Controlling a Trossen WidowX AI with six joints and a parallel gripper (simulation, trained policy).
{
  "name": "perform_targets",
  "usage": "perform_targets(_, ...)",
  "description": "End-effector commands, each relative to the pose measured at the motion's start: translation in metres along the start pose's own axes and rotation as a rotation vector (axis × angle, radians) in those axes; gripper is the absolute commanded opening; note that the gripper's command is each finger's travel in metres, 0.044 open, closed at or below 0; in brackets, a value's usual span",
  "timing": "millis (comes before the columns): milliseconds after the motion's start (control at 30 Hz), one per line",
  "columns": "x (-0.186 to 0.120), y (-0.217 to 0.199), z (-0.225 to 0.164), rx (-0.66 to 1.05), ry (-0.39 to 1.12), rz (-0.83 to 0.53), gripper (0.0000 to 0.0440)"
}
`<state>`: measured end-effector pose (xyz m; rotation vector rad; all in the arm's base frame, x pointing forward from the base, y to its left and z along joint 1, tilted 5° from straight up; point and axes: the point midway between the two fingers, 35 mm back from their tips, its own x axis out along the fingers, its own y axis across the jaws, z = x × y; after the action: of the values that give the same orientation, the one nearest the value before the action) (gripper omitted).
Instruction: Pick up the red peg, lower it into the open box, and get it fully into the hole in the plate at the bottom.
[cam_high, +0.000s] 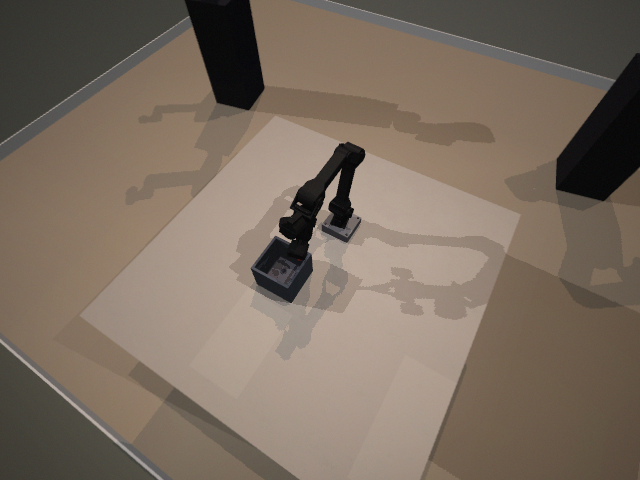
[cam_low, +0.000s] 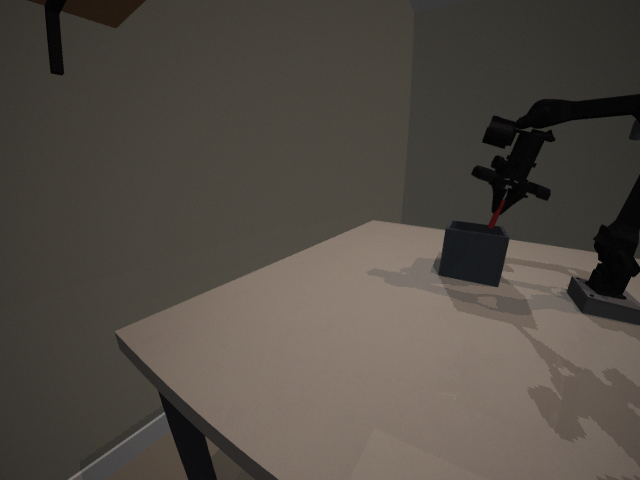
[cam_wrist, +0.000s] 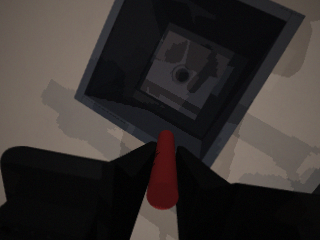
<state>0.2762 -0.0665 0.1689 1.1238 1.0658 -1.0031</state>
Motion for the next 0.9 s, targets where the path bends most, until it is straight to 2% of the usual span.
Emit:
perform_targets(0,0.004,0.002,0.007,-0.002,0.004,-0.007,0.0000)
perform_targets(867,0.071,-0.004,0.047,0.008,0.049,-0.068,0.0000)
